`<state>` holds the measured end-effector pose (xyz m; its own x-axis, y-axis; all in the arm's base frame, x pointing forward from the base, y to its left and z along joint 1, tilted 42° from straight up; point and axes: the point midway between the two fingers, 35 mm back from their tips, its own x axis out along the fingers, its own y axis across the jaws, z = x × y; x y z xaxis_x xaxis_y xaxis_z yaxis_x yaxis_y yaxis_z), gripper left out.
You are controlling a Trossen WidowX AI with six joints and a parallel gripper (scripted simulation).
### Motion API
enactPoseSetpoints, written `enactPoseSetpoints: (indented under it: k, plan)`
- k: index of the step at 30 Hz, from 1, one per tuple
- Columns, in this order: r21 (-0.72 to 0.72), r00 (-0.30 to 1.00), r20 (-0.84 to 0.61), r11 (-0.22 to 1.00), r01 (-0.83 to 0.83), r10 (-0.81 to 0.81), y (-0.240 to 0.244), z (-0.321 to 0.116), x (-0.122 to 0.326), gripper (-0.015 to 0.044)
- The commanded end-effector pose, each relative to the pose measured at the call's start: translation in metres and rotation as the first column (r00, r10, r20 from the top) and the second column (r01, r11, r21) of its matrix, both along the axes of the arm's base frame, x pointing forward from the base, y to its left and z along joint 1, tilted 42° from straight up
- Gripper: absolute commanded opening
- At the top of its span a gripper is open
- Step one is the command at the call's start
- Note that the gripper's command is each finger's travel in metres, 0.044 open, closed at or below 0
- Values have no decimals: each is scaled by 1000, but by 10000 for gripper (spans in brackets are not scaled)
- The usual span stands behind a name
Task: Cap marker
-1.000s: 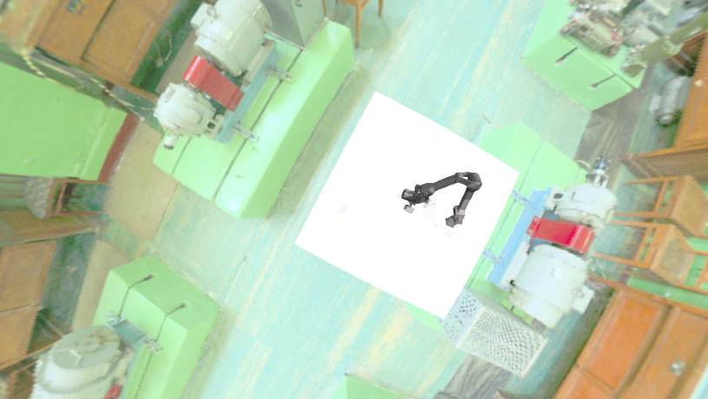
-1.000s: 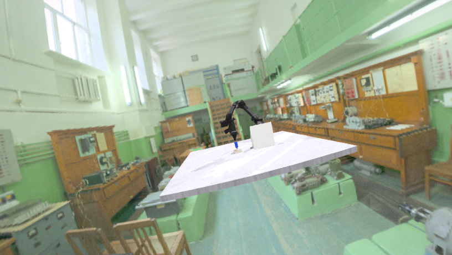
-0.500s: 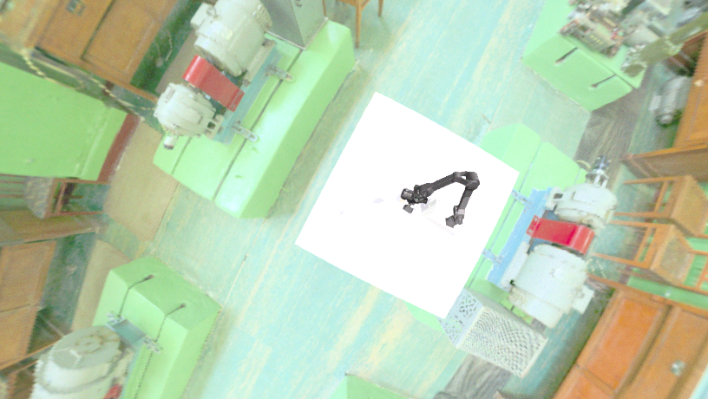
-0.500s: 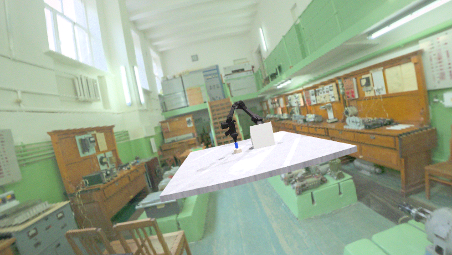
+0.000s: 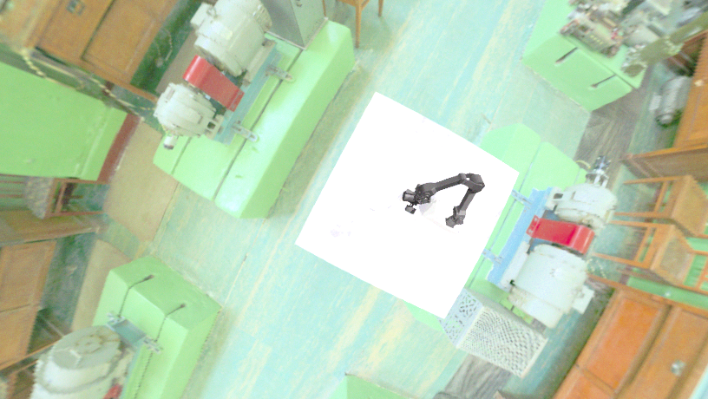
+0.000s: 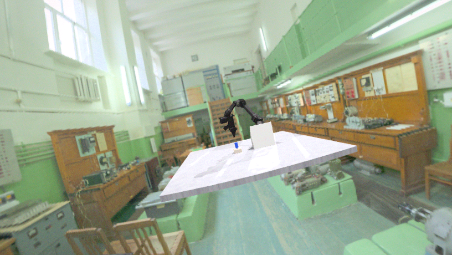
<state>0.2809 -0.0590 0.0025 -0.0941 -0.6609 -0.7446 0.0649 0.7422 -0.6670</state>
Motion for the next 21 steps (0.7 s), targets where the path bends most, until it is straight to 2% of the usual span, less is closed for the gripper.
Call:
enactPoseSetpoints:
  k: [1,5,21]
  plan:
    - [4,1000,11,1000,5,-5,22,26,3,0]
    - [4,1000,11,1000,5,-5,22,26,3,0]
    - [4,1000,11,1000,5,-5,22,26,3,420]
